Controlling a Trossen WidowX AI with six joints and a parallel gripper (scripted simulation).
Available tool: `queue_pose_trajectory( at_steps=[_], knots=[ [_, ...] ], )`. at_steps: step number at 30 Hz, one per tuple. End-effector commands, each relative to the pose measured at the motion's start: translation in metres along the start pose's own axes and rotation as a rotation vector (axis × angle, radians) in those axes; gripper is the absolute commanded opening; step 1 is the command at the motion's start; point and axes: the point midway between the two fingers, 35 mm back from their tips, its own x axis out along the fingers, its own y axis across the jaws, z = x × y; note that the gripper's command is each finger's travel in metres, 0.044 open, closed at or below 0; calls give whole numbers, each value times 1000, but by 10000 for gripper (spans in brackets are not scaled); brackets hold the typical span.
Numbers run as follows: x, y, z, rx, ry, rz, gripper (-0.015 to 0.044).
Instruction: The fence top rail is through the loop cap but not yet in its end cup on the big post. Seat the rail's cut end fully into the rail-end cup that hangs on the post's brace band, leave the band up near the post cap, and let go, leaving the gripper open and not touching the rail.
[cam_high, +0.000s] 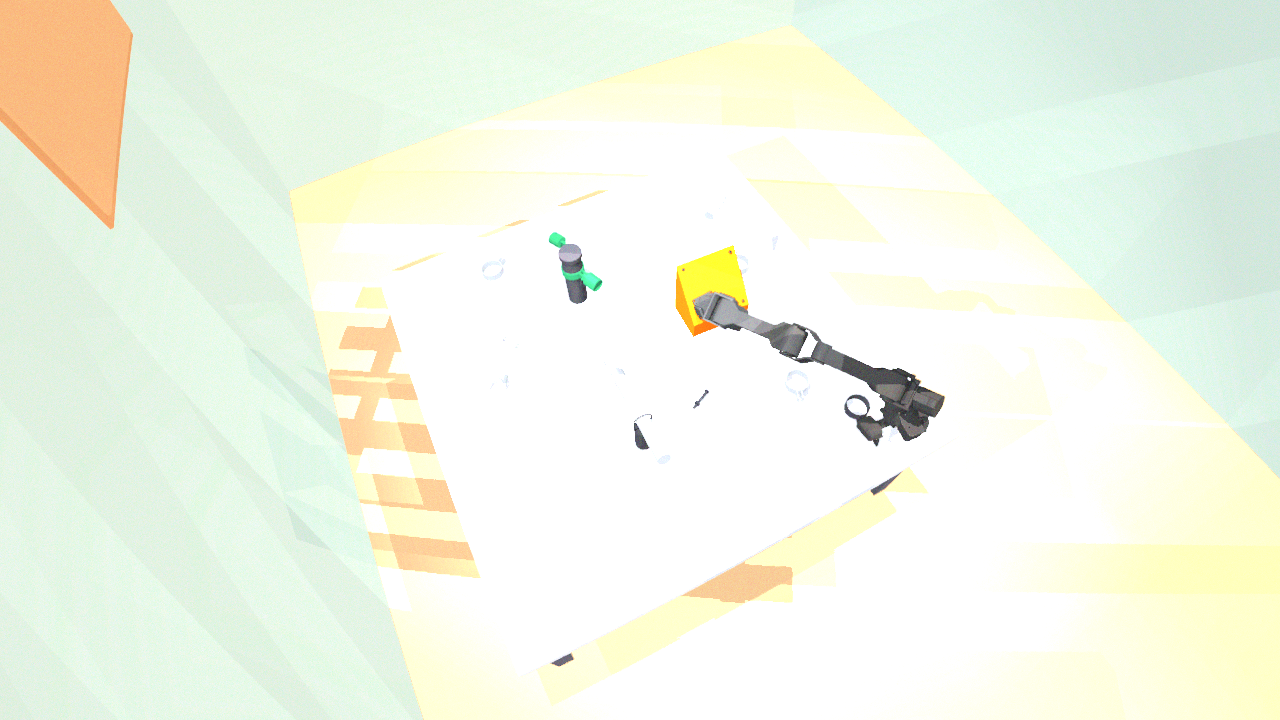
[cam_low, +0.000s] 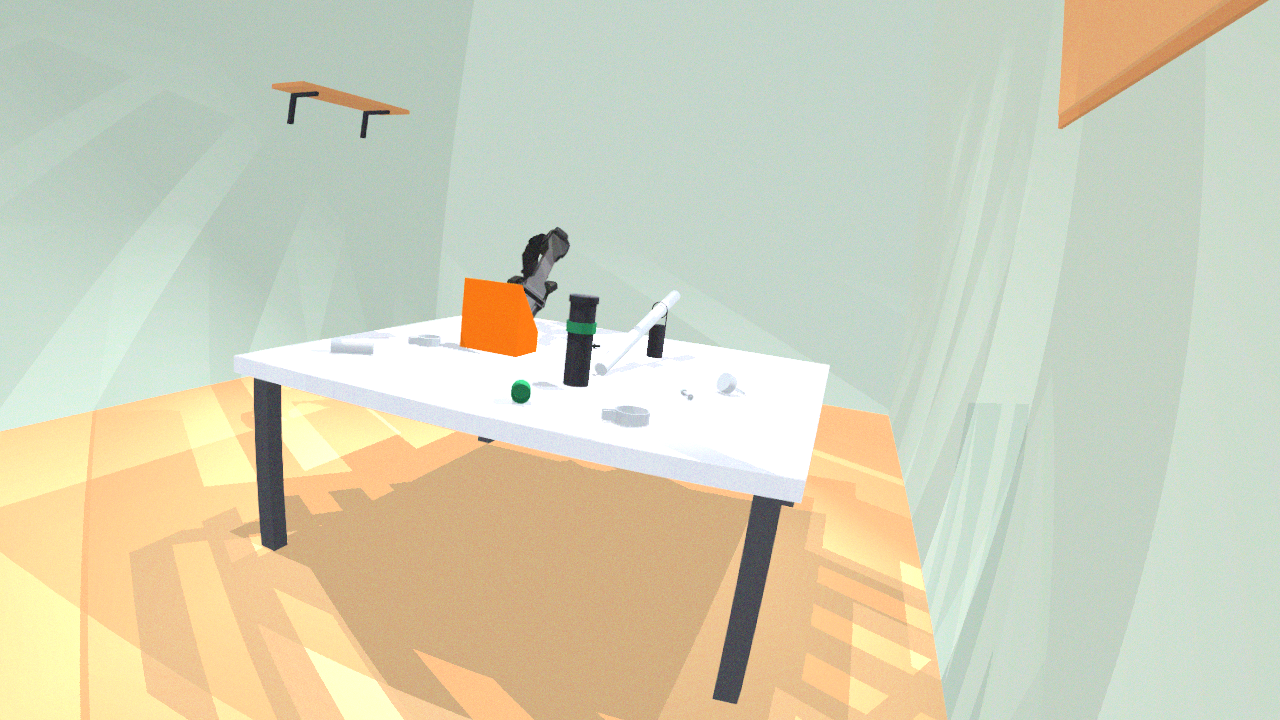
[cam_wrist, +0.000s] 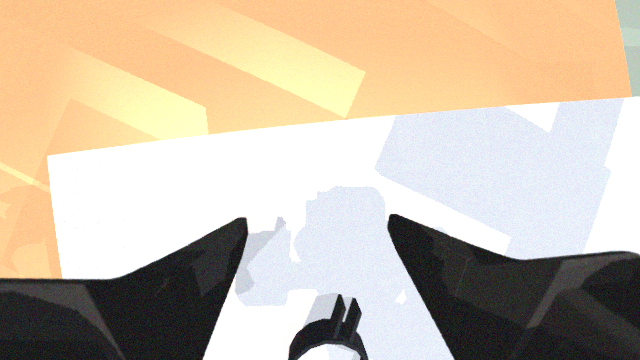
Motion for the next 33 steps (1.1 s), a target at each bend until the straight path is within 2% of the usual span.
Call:
queue_pose_trajectory(
  at_steps=[1,6,9,23,33],
  knots=[
    [0,0,0,2,0,1,426],
    [-5,-8,2,78,12,33,440],
    [22,-34,-4,114,34,-46,440],
    [43,-180,34,119,21,-210,440],
    [41,-296,50,161,-25,-375,440]
  ],
)
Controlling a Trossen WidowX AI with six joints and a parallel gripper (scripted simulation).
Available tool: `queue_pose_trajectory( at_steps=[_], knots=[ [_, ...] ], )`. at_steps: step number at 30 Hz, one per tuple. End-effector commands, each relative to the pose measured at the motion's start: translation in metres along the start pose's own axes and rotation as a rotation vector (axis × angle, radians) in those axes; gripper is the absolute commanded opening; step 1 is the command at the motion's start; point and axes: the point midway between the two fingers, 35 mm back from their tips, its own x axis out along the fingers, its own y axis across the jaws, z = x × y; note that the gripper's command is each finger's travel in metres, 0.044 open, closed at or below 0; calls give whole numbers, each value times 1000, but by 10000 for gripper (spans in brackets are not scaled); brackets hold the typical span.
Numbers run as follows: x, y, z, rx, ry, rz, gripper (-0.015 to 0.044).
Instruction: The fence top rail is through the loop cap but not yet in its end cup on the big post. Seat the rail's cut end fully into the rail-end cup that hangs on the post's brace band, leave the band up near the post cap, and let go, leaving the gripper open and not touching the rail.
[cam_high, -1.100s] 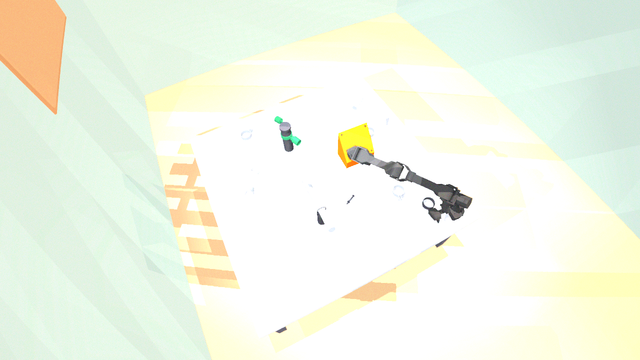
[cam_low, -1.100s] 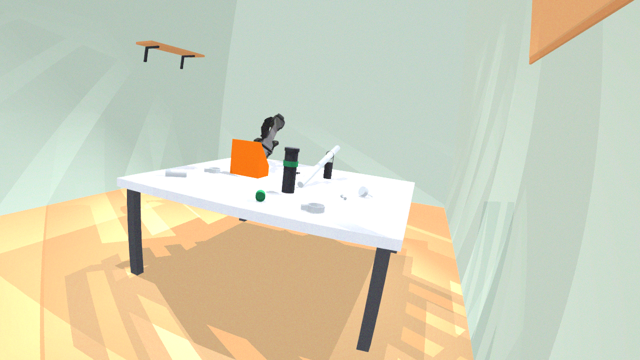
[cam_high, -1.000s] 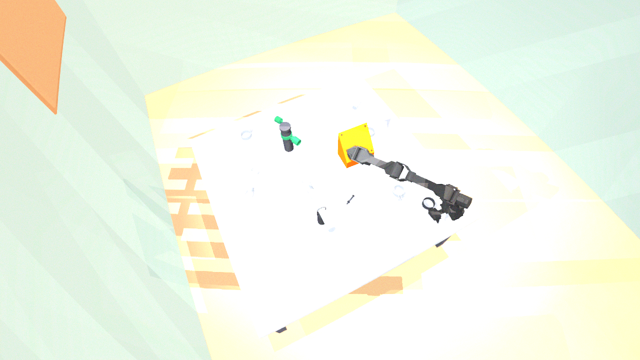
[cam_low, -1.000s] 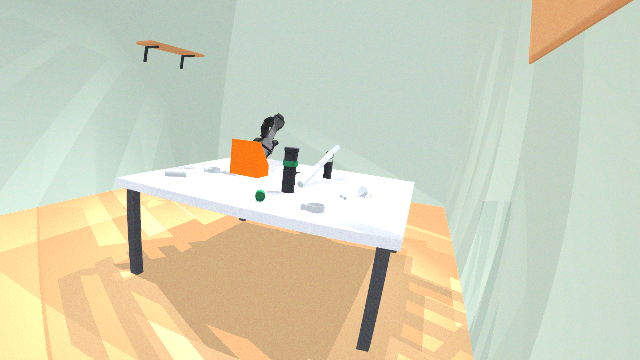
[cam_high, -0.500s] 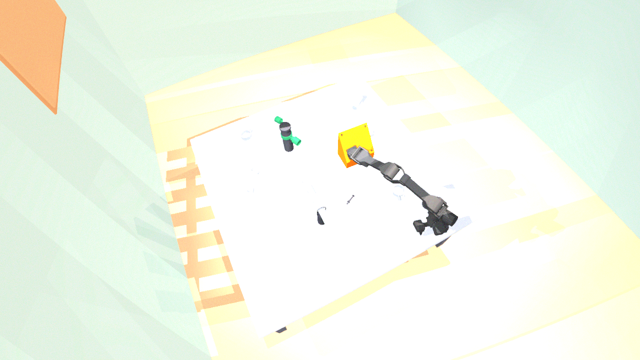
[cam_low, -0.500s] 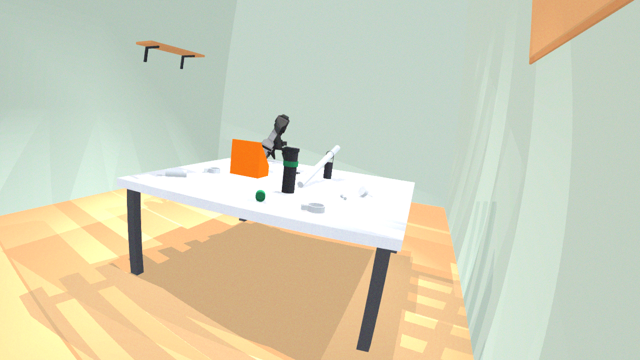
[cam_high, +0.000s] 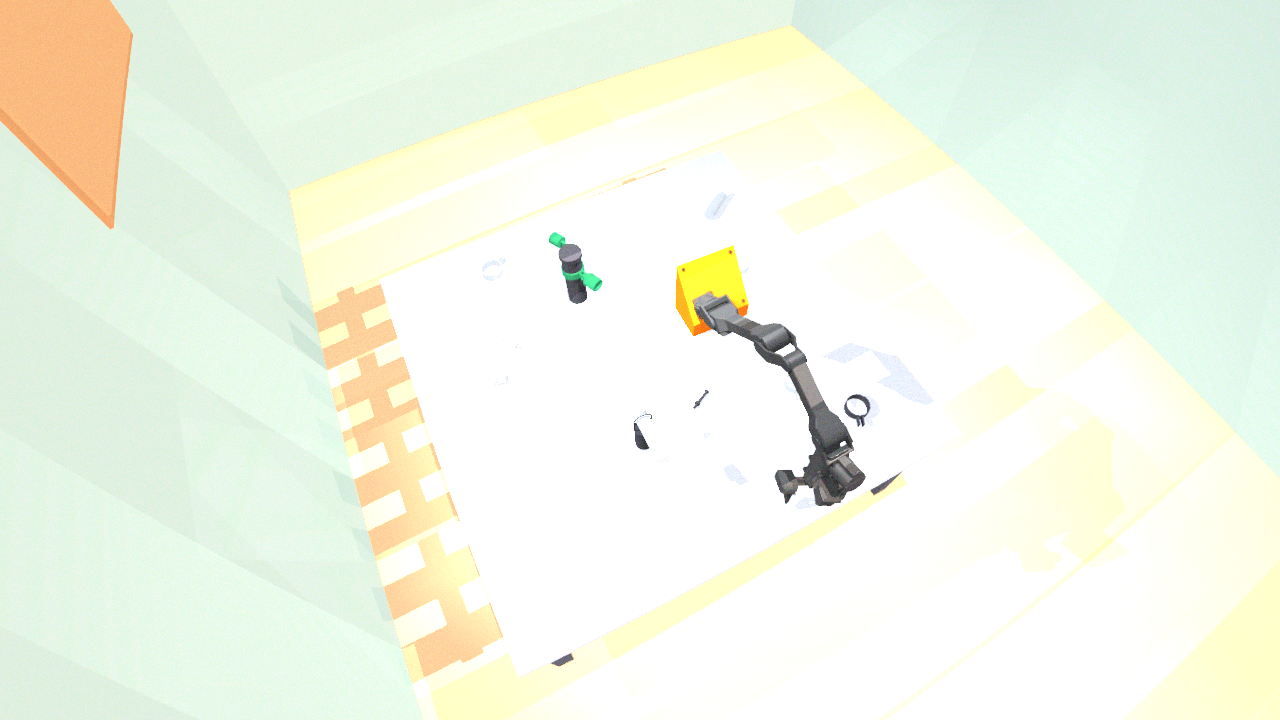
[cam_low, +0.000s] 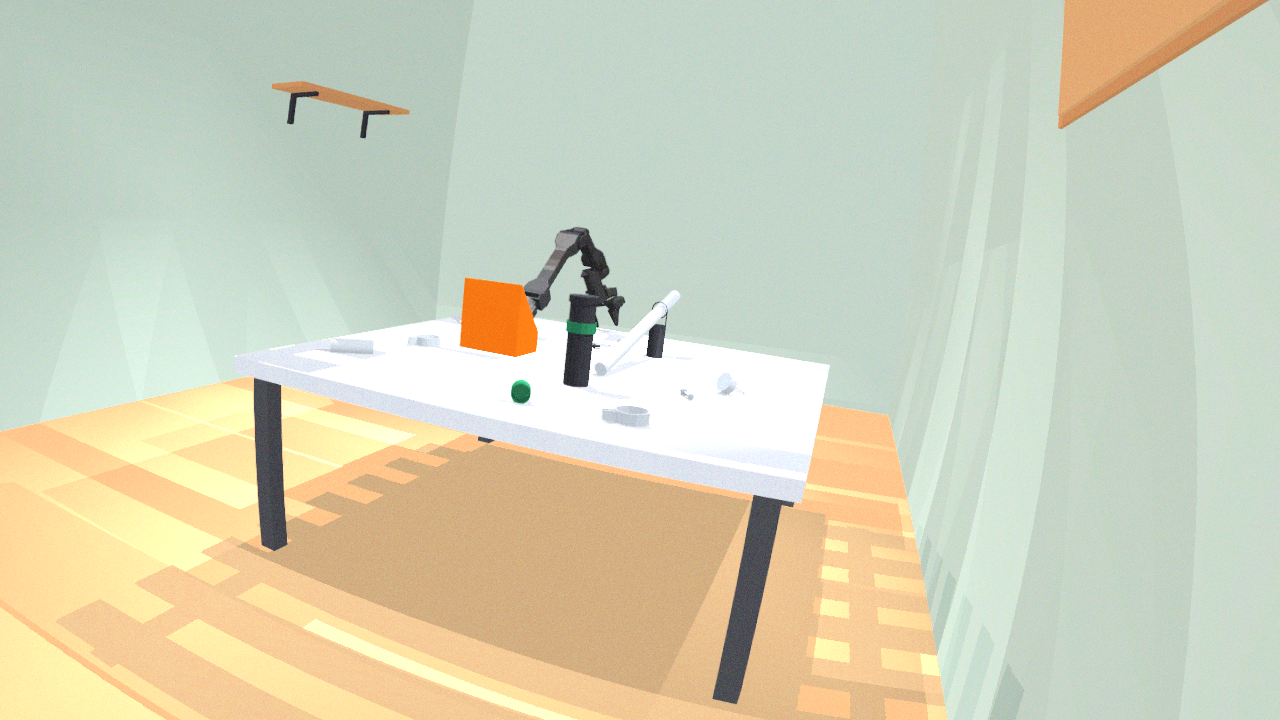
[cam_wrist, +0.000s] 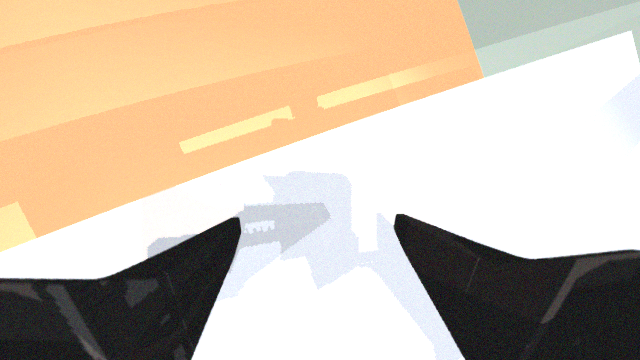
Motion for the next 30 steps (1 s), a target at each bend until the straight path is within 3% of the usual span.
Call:
queue_pose_trajectory(
  at_steps=[1,16,30],
  knots=[
    [11,-42,8,9,-16,-64,440],
    [10,-224,32,53,-96,-347,440],
    [-62,-361,15,244,-170,-624,440]
  ],
)
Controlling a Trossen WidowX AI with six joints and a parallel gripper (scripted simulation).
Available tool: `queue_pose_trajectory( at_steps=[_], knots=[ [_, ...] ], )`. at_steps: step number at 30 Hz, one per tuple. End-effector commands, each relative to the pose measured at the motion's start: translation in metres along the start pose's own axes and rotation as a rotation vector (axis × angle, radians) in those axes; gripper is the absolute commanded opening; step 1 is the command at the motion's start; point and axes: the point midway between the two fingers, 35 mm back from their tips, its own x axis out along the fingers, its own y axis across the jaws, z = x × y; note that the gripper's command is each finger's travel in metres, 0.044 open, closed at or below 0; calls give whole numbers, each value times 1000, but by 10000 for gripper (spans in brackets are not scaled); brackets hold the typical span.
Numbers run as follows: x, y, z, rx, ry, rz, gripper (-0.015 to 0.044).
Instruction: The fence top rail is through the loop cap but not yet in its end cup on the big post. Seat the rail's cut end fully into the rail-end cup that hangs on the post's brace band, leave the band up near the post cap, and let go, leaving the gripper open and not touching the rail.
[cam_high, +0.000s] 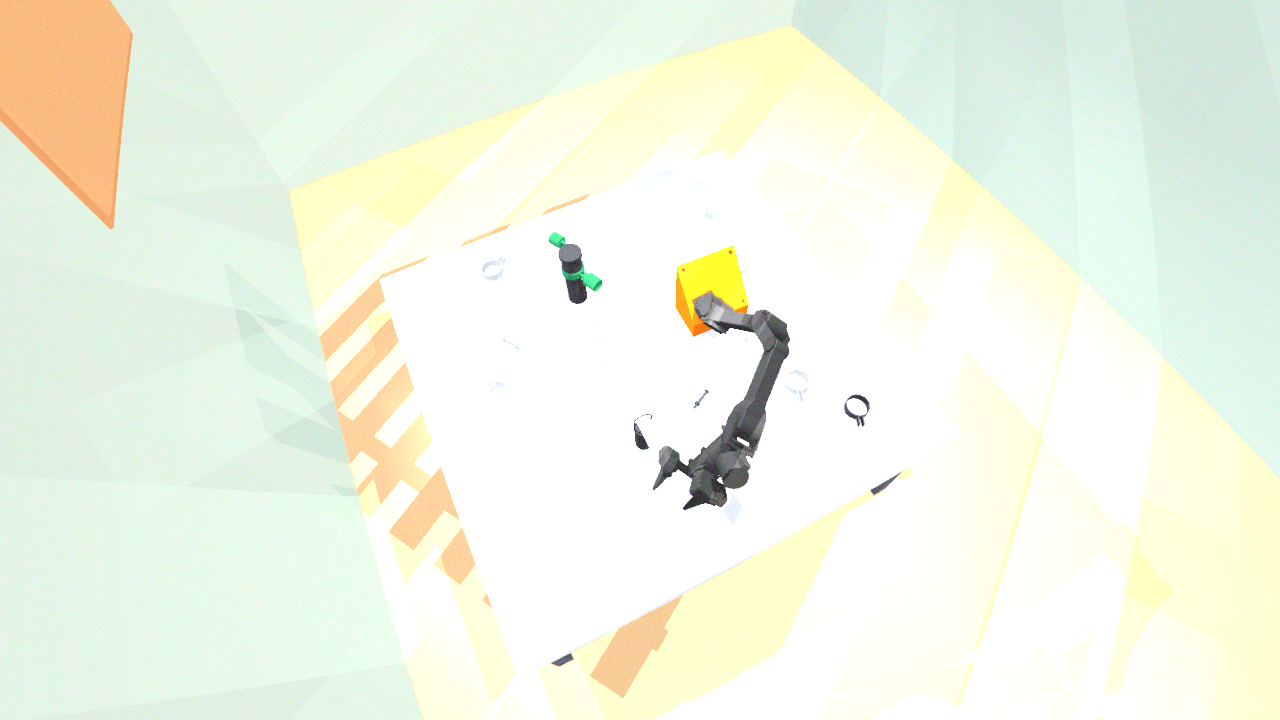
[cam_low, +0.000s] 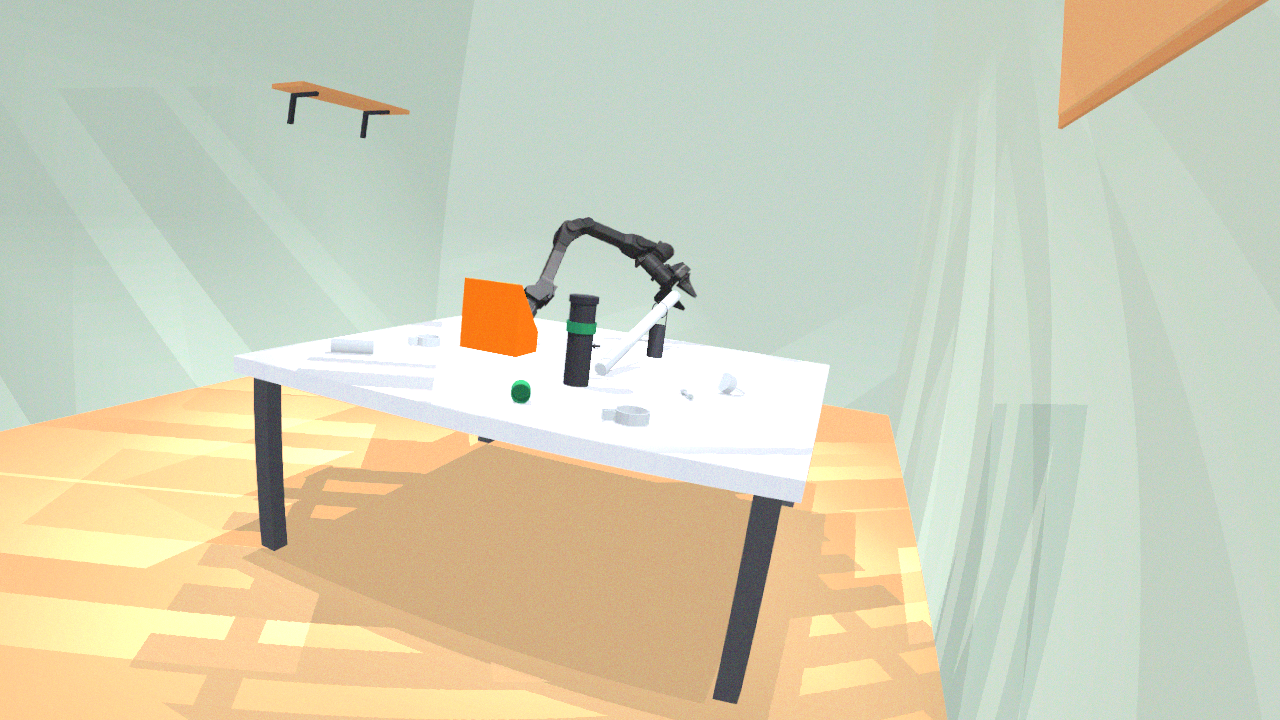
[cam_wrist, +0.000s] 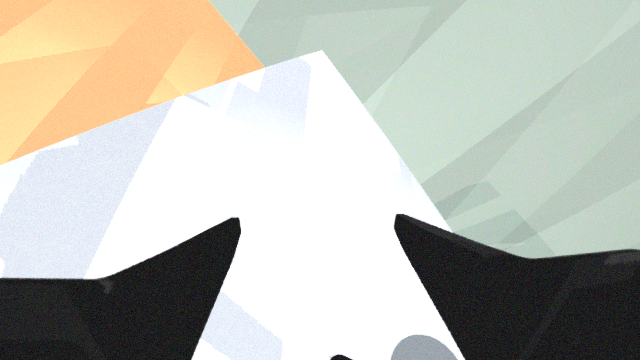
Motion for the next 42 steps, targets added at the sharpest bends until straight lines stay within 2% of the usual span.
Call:
queue_pose_trajectory(
  at_steps=[1,6,11,20,29,33,37,42],
  knots=[
    [-2,-46,2,71,-18,-83,440],
    [-14,-113,4,161,-51,-205,440],
    [-6,-181,-28,174,45,-317,440],
    [-7,-264,-127,221,349,-318,440],
    [-58,-329,-250,474,581,-170,440],
    [-96,-342,-299,669,567,-64,440],
    [-132,-347,-331,863,455,18,440],
    [-139,-348,-336,895,427,29,440]
  ],
)
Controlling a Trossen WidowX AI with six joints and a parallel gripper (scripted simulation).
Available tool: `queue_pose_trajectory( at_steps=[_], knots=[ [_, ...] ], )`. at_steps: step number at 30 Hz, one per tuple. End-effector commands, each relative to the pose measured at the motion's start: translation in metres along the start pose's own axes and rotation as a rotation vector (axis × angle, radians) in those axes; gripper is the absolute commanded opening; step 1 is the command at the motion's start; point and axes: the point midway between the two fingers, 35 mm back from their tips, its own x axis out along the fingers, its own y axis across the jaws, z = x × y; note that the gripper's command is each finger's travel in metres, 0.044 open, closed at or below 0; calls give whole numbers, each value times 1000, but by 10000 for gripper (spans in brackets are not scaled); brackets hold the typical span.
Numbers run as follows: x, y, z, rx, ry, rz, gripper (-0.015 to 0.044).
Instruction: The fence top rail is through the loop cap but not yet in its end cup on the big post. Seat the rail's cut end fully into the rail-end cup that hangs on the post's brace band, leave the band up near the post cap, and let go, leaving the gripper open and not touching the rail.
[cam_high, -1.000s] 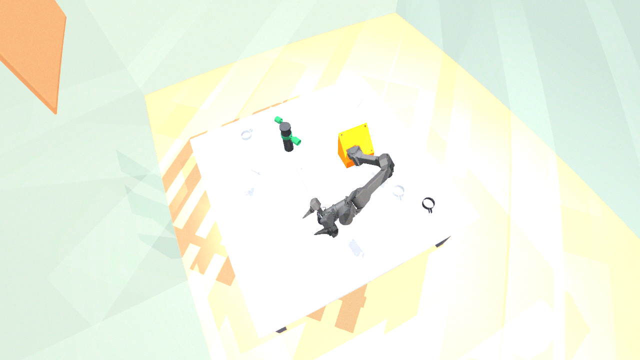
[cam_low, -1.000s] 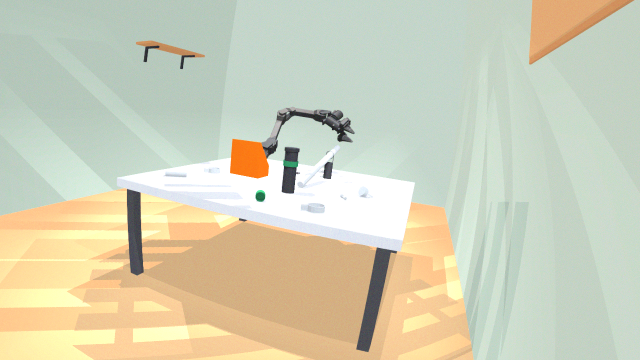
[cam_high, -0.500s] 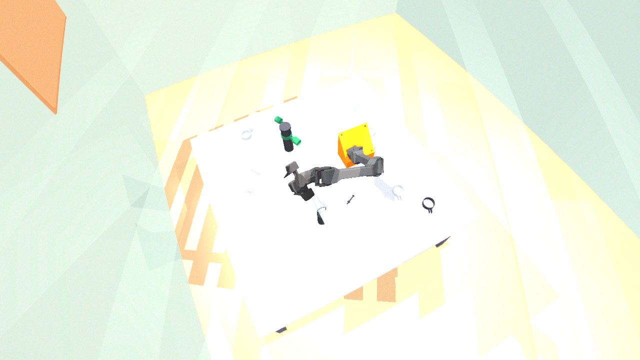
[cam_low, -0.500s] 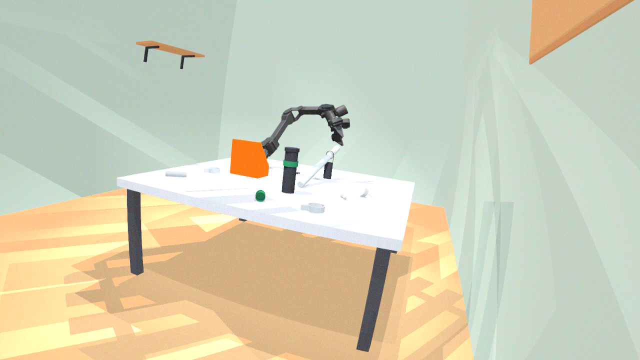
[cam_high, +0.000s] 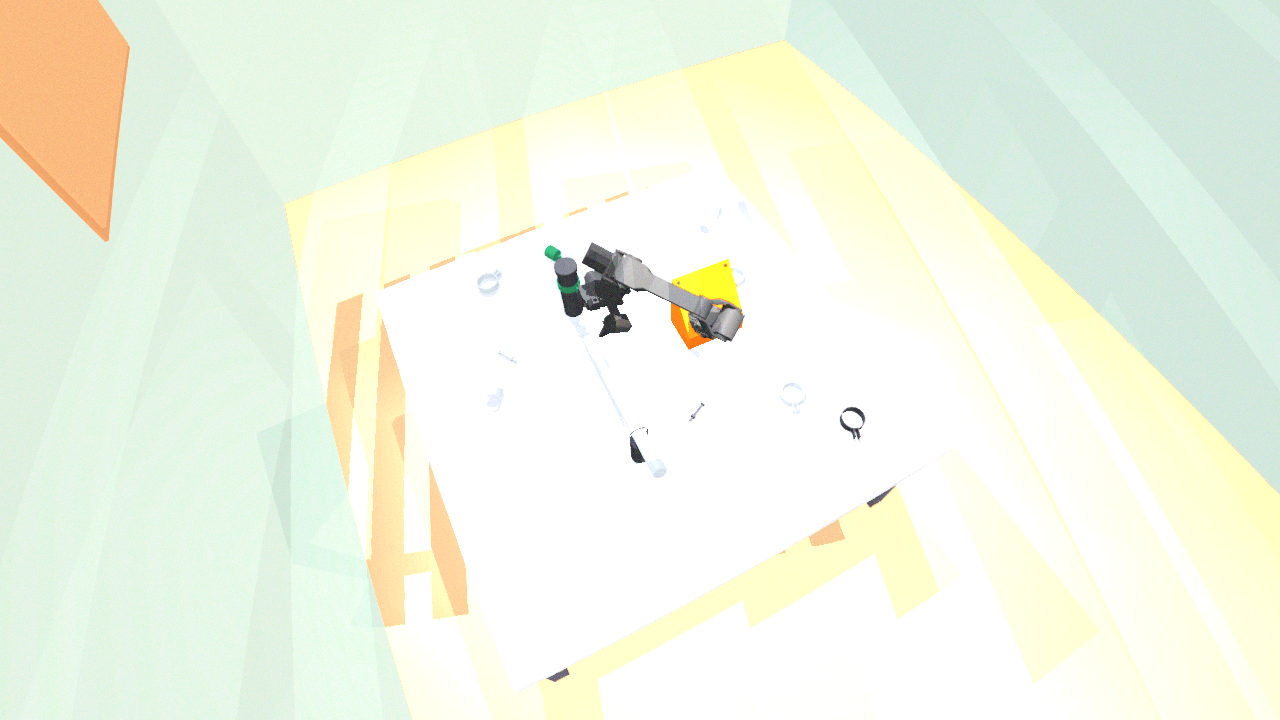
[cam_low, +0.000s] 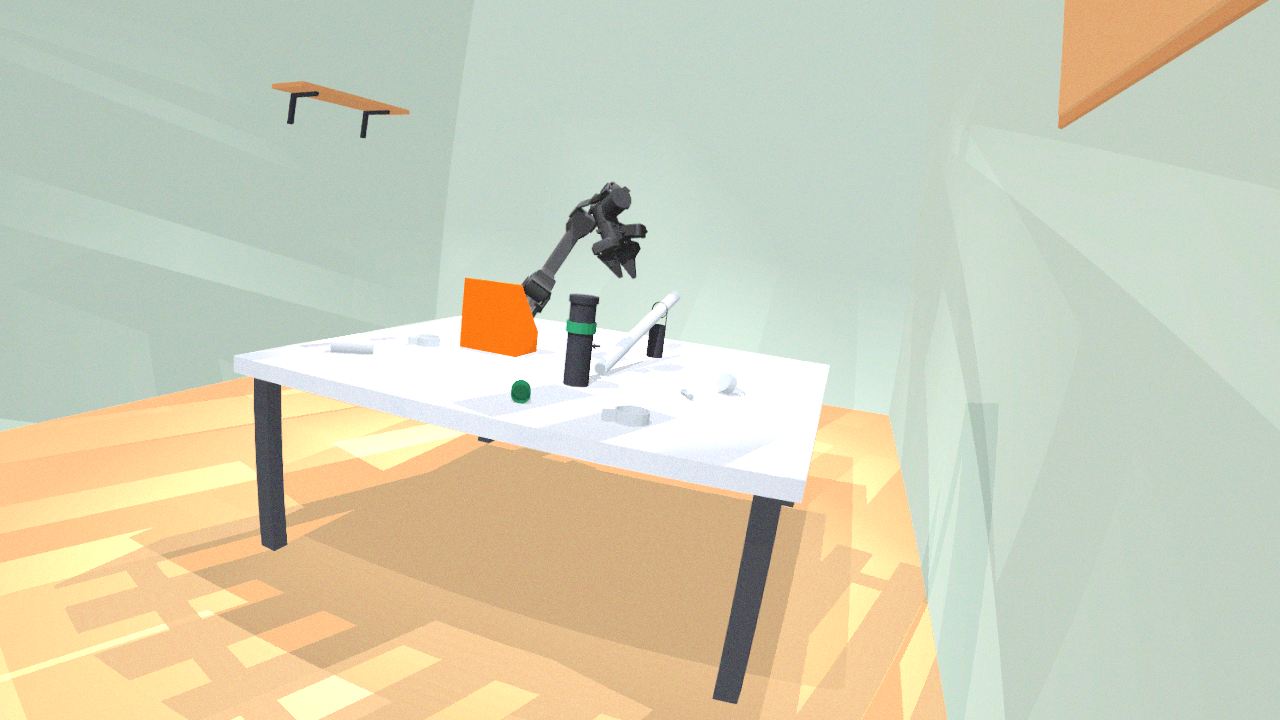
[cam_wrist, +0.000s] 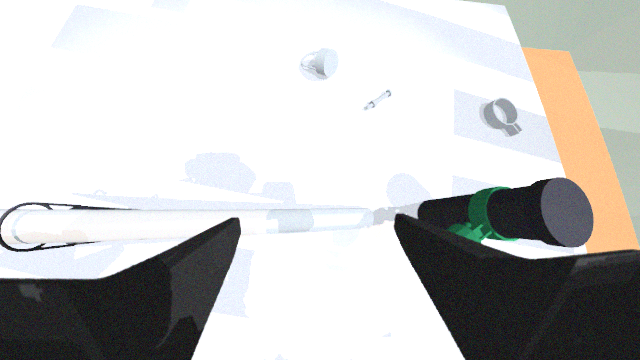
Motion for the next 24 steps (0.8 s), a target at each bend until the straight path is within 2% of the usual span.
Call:
queue_pose_trajectory(
  at_steps=[1,7,15,24],
  knots=[
    [0,2,-3,5,-9,37,440],
    [0,-15,-2,-173,14,34,440],
    [-1,-72,-8,-758,80,77,440],
    [2,-134,-29,-1426,92,217,440]
  ],
)
